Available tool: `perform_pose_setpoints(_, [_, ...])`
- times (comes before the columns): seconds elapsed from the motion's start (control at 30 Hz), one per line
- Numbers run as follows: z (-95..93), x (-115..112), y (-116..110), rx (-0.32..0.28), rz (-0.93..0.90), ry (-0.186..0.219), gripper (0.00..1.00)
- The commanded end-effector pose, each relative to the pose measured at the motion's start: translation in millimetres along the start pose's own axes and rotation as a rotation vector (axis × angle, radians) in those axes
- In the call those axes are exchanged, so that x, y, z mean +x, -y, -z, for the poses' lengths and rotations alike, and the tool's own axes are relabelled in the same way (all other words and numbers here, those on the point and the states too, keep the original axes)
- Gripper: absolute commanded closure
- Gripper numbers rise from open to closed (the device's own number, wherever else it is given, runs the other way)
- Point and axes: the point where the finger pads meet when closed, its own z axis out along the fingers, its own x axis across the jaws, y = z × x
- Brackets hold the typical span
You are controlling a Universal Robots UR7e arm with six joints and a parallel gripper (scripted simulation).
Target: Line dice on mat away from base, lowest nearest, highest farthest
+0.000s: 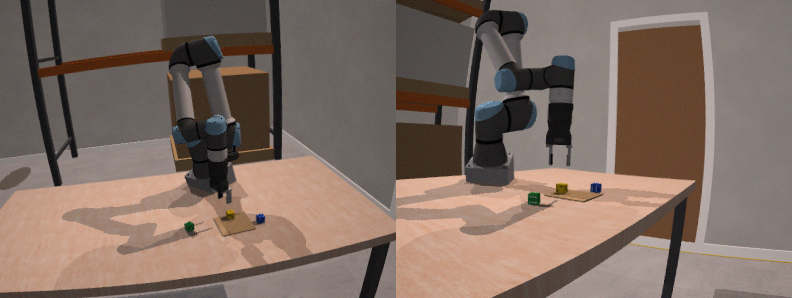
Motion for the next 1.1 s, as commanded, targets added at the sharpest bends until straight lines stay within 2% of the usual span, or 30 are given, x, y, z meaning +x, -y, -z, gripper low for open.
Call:
perform_pose_setpoints(0.0, [-0.1, -2.1, -9.4, 0.000, 0.123, -0.001, 0.00])
perform_pose_setpoints(0.37, [-1.1, -9.7, -38.3, 0.001, 0.469, -0.001, 0.00])
perform_pose_setpoints(0.47, [-1.1, -9.8, -38.5, 0.001, 0.471, -0.001, 0.00])
perform_pose_setpoints(0.97, [-2.7, -21.3, -84.2, 0.001, 0.956, -0.001, 0.00])
perform_pose_setpoints(1.07, [-2.8, -22.2, -87.8, 0.000, 0.991, -0.001, 0.00])
